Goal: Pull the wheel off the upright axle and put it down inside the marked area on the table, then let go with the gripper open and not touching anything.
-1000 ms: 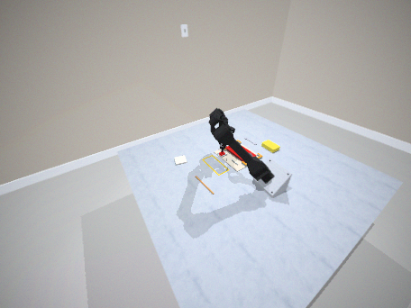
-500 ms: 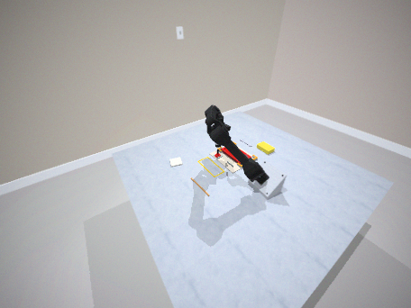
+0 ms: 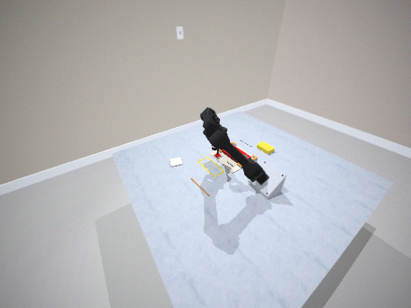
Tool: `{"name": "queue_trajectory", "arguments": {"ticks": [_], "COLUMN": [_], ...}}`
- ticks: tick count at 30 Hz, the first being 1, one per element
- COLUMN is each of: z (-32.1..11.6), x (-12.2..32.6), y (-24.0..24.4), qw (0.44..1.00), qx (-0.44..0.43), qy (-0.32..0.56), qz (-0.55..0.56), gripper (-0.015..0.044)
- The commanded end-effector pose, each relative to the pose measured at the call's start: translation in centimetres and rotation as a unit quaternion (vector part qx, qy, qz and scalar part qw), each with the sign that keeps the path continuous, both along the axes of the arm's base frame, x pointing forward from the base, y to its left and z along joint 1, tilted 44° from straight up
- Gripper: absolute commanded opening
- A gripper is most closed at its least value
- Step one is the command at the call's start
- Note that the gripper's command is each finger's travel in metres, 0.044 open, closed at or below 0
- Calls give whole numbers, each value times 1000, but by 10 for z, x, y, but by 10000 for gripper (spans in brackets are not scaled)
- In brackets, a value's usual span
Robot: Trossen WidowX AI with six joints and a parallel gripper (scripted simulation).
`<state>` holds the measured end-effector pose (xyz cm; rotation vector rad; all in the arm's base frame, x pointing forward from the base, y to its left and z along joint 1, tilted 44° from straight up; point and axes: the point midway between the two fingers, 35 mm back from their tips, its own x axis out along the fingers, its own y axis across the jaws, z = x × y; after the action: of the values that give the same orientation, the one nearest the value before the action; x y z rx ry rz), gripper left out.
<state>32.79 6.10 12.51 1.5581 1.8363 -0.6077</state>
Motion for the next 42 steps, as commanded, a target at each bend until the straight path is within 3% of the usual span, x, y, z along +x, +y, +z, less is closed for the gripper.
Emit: {"name": "queue_trajectory", "arguments": {"ticks": [1, 19, 42], "z": [12, 43, -15], "x": [-11, -47, -51], "y": [8, 32, 88], "qw": [1000, 1000, 1000], "qx": [2, 2, 2], "qy": [-1, -3, -3], "qz": [-3, -2, -2], "gripper": [0, 0, 0]}}
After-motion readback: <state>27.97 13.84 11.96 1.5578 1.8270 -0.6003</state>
